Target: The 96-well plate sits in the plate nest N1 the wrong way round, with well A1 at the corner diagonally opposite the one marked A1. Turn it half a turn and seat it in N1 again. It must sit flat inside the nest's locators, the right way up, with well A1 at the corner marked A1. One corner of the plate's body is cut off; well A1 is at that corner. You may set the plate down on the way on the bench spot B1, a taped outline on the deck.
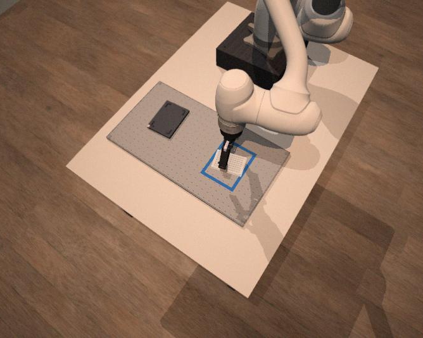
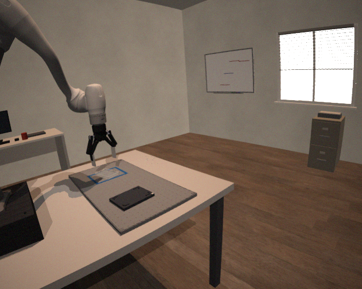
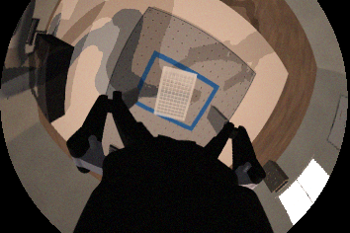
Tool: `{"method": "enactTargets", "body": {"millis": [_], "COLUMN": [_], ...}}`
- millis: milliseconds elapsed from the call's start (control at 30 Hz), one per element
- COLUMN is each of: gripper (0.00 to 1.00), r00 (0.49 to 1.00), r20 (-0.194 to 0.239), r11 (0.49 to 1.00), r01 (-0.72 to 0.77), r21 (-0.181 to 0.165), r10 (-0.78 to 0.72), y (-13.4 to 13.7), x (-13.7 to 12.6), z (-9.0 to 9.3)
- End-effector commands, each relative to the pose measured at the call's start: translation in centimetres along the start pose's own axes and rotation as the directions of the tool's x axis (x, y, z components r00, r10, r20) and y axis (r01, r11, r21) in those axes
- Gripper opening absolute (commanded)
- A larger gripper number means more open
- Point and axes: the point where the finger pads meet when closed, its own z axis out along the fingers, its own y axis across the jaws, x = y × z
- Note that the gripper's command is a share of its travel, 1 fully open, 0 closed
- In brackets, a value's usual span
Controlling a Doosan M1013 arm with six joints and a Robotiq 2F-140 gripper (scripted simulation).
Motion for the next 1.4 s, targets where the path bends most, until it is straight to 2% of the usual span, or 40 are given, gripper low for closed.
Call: {"method": "enactTargets", "body": {"millis": [0, 433, 1367], "gripper": [1.00, 1.00, 1.00], "r00": [1.000, 1.000, 1.000], "r20": [0.000, 0.000, 0.000], "r11": [1.000, 1.000, 1.000], "r01": [0.000, 0.000, 0.000], "r21": [0.000, 0.000, 0.000], "r10": [0.000, 0.000, 0.000], "y": [0.0, 0.0, 0.0], "x": [0.0, 0.0, 0.0], "z": [0.0, 0.0, 4.3]}}
